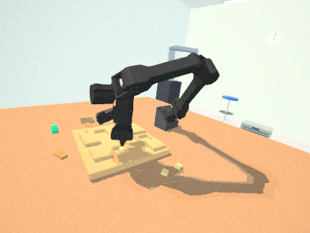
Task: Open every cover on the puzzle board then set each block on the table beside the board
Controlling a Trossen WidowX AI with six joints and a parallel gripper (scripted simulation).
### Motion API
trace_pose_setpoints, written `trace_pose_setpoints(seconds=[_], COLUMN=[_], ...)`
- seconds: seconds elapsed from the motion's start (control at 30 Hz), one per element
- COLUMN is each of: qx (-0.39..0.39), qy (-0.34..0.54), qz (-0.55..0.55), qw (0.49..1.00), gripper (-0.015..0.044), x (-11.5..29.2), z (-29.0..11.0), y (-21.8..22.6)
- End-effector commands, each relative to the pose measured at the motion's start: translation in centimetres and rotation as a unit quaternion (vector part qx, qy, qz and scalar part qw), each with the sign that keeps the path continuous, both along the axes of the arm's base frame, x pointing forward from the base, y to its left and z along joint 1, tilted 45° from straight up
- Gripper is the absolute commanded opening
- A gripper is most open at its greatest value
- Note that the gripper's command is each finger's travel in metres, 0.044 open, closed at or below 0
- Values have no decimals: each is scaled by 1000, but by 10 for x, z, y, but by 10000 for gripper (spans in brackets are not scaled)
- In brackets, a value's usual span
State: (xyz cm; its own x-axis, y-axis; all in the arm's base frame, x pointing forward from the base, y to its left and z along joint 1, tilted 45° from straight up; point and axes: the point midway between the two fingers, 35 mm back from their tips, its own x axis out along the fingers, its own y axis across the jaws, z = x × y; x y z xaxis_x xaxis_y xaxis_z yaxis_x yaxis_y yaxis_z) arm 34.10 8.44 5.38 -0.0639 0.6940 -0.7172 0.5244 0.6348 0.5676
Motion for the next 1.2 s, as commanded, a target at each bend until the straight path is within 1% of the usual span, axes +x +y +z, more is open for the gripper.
trace_pose_setpoints(seconds=[0.0,0.43,0.83,1.03,1.17], qx=[3,3,3,-4,-13], qy=[2,2,1,72,166], qz=[0,0,1,-71,-168], qw=[1000,1000,1000,995,972], gripper=[0,0,0,0,0], x=[-1,-1,11,11,11], z=[-3,-7,-6,-6,-4], y=[5,10,15,15,13])
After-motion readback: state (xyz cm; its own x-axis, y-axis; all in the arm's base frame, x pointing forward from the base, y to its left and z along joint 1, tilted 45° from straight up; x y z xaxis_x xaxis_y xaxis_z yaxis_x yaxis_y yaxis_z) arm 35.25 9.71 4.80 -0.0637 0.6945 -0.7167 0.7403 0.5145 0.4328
